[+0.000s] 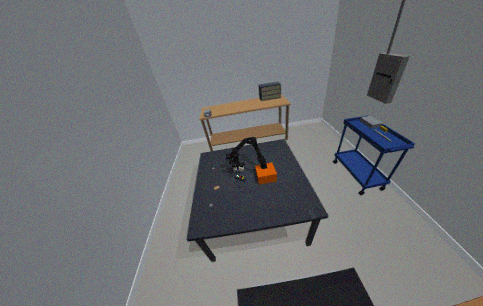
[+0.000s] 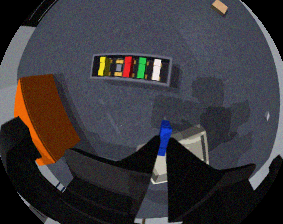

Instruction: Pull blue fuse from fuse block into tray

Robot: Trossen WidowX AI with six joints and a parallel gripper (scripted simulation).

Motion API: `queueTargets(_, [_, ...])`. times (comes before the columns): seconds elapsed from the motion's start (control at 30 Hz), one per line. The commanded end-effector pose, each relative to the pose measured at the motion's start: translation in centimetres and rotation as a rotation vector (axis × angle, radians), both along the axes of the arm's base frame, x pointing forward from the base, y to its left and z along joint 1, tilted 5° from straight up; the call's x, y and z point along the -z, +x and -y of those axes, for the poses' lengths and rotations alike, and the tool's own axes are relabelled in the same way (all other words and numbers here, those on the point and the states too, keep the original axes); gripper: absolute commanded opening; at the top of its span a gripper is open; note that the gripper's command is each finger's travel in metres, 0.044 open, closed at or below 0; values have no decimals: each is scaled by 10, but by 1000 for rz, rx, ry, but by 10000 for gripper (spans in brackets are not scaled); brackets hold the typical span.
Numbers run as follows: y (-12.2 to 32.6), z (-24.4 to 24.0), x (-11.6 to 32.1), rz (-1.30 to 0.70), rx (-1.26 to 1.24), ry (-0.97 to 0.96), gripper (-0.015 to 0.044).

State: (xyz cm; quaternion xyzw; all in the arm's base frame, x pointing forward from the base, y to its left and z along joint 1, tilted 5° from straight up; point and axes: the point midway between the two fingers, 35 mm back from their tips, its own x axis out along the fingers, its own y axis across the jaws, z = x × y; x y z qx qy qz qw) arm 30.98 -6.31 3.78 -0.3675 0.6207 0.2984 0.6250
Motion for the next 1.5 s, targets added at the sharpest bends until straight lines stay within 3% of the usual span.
queueTargets(0.0, [2,22,-2,-2,-6,2,0])
queueTargets(0.47, [-7,100,-8,-2,-6,-9,0])
queueTargets(1.47, [-6,104,31,-2,-6,-9,0])
